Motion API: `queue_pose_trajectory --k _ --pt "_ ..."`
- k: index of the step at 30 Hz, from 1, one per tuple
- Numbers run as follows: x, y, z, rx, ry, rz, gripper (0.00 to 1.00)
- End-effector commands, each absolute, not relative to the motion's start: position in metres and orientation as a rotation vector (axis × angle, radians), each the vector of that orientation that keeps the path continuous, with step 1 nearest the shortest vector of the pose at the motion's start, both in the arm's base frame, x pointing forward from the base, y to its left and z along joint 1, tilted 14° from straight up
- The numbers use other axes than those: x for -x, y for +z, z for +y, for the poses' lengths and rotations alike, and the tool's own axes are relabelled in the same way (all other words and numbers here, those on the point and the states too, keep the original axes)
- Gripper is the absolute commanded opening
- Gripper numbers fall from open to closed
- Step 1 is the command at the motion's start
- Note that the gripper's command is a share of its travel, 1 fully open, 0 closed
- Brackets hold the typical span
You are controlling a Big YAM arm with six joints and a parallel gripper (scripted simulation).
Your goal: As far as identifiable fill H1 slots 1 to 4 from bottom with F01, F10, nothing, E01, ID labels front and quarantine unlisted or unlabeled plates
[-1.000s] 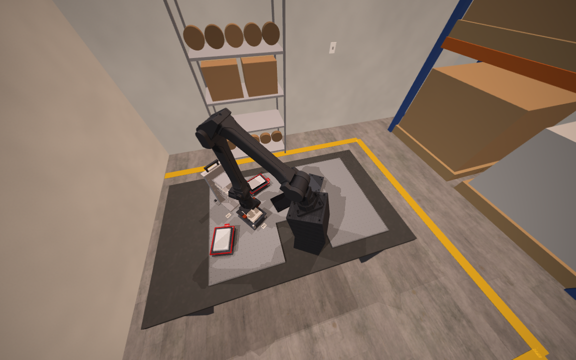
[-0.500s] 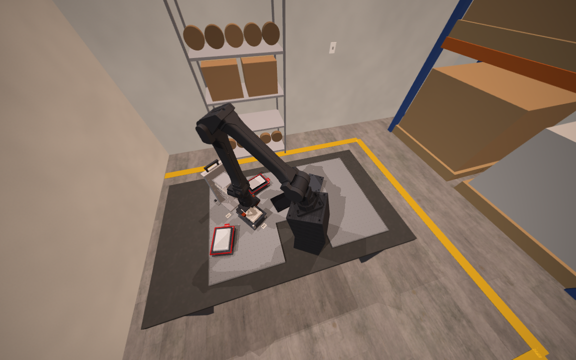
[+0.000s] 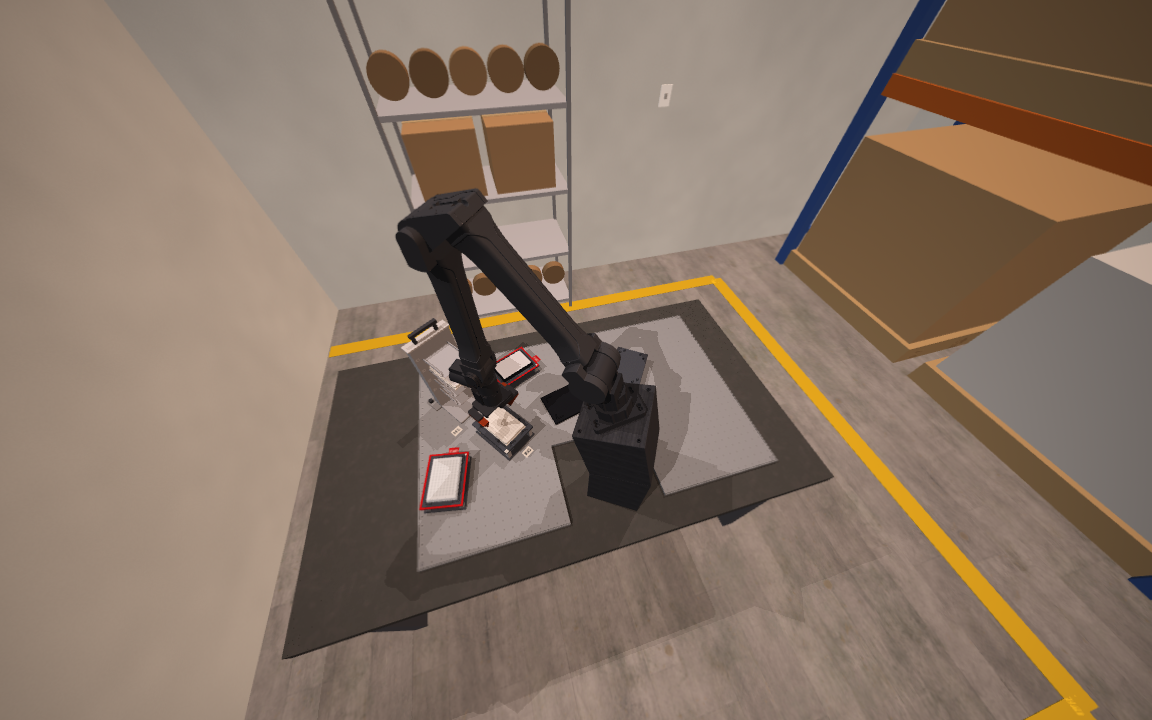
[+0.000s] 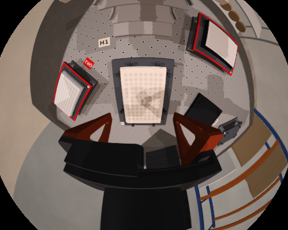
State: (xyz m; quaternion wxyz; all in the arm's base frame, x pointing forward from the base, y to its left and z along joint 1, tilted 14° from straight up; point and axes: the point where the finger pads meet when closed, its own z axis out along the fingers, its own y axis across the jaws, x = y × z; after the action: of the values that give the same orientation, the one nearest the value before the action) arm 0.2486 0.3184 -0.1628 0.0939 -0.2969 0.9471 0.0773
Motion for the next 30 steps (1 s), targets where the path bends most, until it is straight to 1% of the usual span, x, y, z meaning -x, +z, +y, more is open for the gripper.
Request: queue_pose_trajectory --k 1,9,12,30 --pt "-0.255 -0.147 0.316 0.876 0.236 2.797 1.00" --pt "-0.252 -0.127 0.311 0.876 0.236 2.797 1.00" --pt "-0.249 -0.131 0.308 0.881 0.224 2.811 1.00" --pt "-0.246 -0.083 0.302 0.875 0.237 2.796 1.00"
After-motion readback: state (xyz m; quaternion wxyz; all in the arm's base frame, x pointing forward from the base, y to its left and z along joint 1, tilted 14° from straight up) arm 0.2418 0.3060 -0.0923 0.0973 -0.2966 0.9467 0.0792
